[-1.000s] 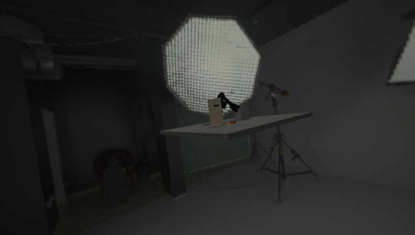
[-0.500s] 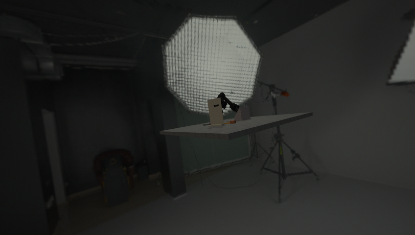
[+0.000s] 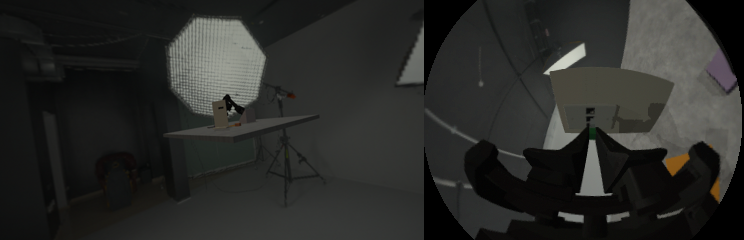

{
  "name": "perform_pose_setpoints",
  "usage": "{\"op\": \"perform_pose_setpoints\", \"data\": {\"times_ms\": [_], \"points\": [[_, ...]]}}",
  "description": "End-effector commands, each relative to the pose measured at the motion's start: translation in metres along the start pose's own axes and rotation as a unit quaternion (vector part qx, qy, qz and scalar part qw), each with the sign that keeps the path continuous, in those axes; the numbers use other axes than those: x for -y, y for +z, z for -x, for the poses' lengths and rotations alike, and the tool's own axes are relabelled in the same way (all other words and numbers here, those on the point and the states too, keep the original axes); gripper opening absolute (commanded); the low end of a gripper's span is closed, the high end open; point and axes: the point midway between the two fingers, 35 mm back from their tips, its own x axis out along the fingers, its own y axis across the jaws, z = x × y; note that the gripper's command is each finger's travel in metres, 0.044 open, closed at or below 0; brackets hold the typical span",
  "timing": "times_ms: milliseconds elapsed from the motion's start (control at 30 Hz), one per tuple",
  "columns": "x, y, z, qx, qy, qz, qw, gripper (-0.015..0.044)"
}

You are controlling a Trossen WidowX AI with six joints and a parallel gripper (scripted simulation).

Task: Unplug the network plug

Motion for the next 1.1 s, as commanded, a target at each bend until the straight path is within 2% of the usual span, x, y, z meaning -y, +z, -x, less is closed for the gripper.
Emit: {"op": "perform_pose_setpoints", "data": {"times_ms": [0, 500, 1067], "points": [[0.002, -0.001, 0.003, -0.002, -0.002, 0.001, 1.000, 0.0000], [0.002, -0.002, 0.010, -0.002, -0.002, 0.001, 1.000, 0.0000], [-0.039, -0.009, 0.019, -0.002, -0.001, -0.001, 1.000, 0.0000]]}}
